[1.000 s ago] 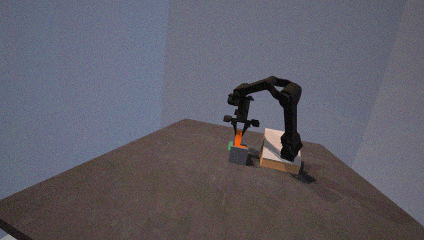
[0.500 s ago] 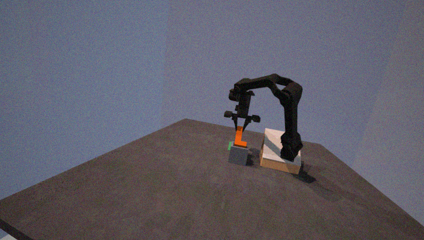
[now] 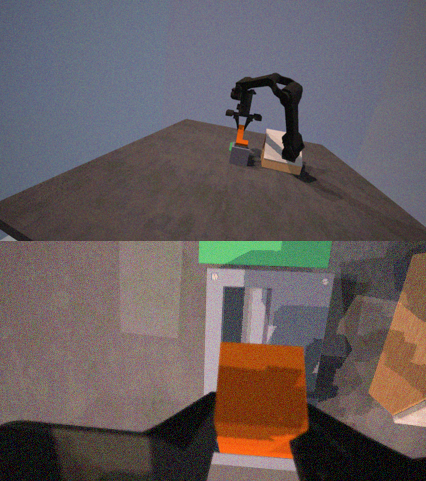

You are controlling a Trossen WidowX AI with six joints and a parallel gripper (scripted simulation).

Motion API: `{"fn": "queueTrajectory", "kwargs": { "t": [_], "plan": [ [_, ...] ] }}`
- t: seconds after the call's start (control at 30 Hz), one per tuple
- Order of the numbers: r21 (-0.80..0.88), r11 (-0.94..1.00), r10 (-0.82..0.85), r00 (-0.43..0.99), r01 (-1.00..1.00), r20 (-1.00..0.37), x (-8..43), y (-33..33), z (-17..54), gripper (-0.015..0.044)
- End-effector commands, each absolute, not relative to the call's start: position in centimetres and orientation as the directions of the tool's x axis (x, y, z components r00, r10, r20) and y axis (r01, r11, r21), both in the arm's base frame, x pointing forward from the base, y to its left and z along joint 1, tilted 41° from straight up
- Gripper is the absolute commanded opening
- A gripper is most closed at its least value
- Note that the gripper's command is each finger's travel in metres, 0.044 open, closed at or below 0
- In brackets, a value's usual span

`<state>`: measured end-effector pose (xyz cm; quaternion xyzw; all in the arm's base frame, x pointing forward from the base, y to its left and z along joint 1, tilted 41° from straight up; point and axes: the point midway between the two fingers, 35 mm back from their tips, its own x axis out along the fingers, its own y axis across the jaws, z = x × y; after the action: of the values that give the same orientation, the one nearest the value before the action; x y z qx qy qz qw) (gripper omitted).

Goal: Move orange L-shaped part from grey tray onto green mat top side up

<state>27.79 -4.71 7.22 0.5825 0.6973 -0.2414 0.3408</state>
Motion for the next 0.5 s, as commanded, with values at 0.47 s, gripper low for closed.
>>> {"fn": "queueTrajectory", "kwargs": {
  "t": [0.47],
  "plan": [
    [0.065,0.204,0.640,-0.083,0.977,-0.764,28.6,-10.8,2.0,0.0000]
  ]
}}
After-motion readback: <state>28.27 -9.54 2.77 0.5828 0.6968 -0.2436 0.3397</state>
